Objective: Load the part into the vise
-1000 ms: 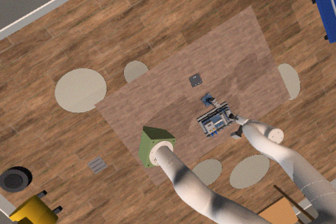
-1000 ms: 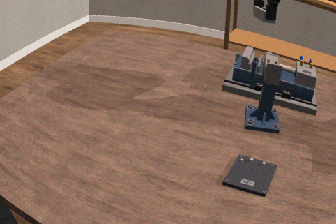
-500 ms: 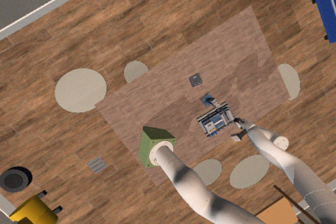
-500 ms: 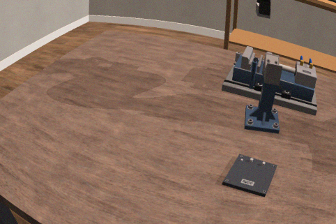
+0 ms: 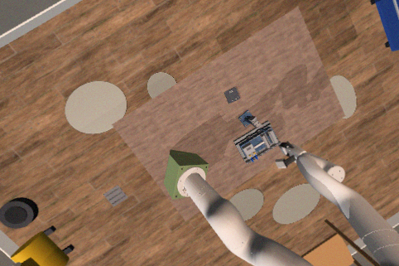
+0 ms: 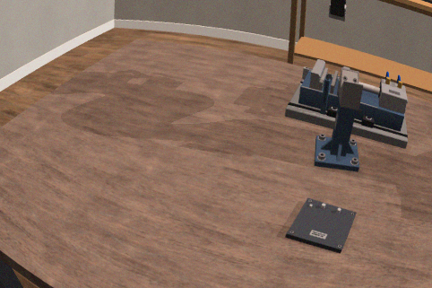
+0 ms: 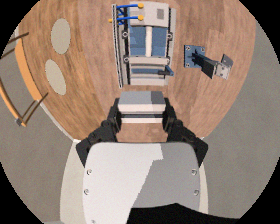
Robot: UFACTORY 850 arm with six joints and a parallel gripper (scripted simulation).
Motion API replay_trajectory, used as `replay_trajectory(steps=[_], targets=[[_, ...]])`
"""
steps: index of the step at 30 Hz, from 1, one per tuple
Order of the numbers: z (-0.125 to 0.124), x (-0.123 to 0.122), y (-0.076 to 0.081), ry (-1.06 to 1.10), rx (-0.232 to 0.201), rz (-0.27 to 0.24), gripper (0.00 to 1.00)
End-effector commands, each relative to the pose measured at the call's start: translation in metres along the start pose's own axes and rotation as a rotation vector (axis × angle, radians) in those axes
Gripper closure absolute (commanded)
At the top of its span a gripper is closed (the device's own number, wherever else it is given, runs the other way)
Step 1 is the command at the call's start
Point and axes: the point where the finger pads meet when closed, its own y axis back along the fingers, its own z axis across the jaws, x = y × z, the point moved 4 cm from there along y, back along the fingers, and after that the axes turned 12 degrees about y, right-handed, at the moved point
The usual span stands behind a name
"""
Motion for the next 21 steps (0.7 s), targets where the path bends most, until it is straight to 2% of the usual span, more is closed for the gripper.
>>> replay_trajectory(steps=[1, 21], targets=[[-0.0018, -0.0004, 0.0007, -0.013, 0.001, -0.002, 1.00], [-0.0028, -0.0003, 0.0008, -0.020, 0.001, -0.002, 1.00]])
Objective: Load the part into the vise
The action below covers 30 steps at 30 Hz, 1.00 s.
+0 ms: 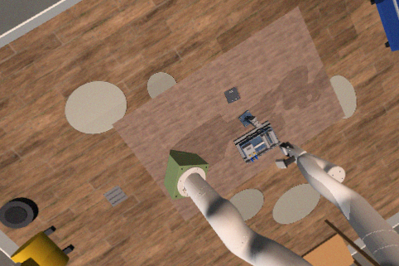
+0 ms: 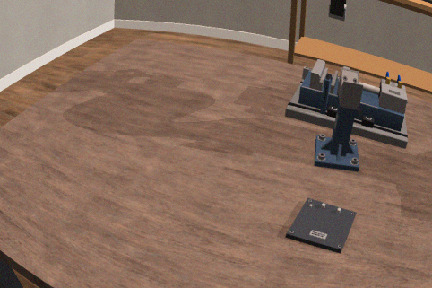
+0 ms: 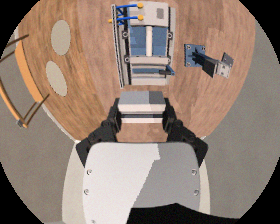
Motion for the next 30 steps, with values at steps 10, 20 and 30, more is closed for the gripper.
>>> replay_trajectory(steps=[10, 20, 30], targets=[[0.000, -0.001, -0.001, -0.001, 0.000, -0.002, 1.00], [0.000, -0.001, -0.007, -0.002, 0.000, -0.002, 1.00], [0.000, -0.001, -0.020, -0.002, 0.000, -0.002, 1.00]])
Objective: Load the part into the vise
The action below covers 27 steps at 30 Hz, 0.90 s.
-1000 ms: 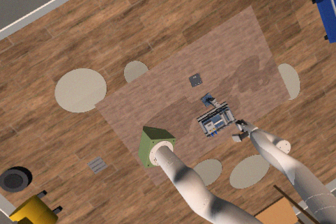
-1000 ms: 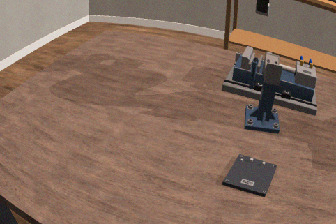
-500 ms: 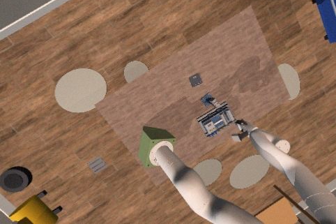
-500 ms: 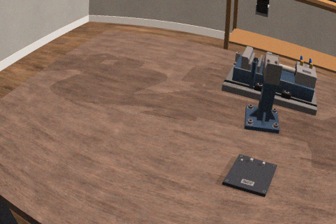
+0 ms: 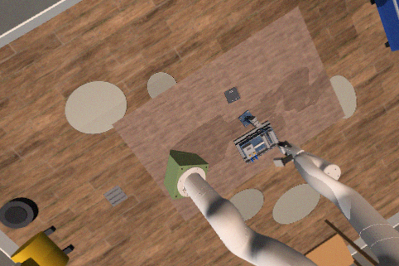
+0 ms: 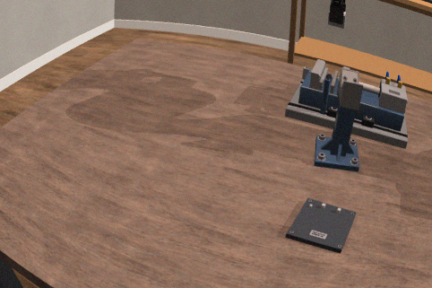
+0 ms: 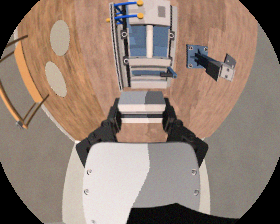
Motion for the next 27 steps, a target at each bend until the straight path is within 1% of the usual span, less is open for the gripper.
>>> replay_trajectory(steps=[1, 3, 18, 20, 27], targets=[[0.000, -0.001, -0.004, 0.000, 0.001, -0.002, 1.00], [0.000, -0.001, -0.004, 0.000, 0.001, -0.002, 1.00], [0.000, -0.001, -0.033, 0.000, 0.001, -0.002, 1.00], [0.000, -0.001, -0.033, 0.000, 0.001, -0.002, 1.00], [0.000, -0.001, -0.046, 0.000, 0.001, -0.002, 1.00]])
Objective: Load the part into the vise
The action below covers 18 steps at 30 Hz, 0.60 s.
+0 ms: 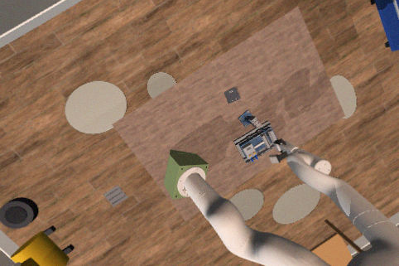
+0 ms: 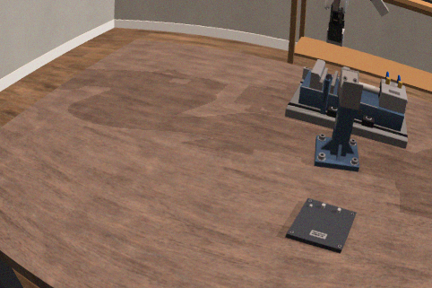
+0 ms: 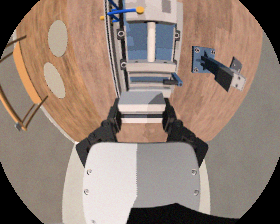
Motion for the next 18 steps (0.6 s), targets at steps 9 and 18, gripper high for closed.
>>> replay_trajectory(steps=[9, 18], targets=[[0.000, -0.001, -0.015, 0.000, 0.001, -0.002, 1.00], [0.000, -0.001, -0.025, 0.000, 0.001, -0.002, 1.00]])
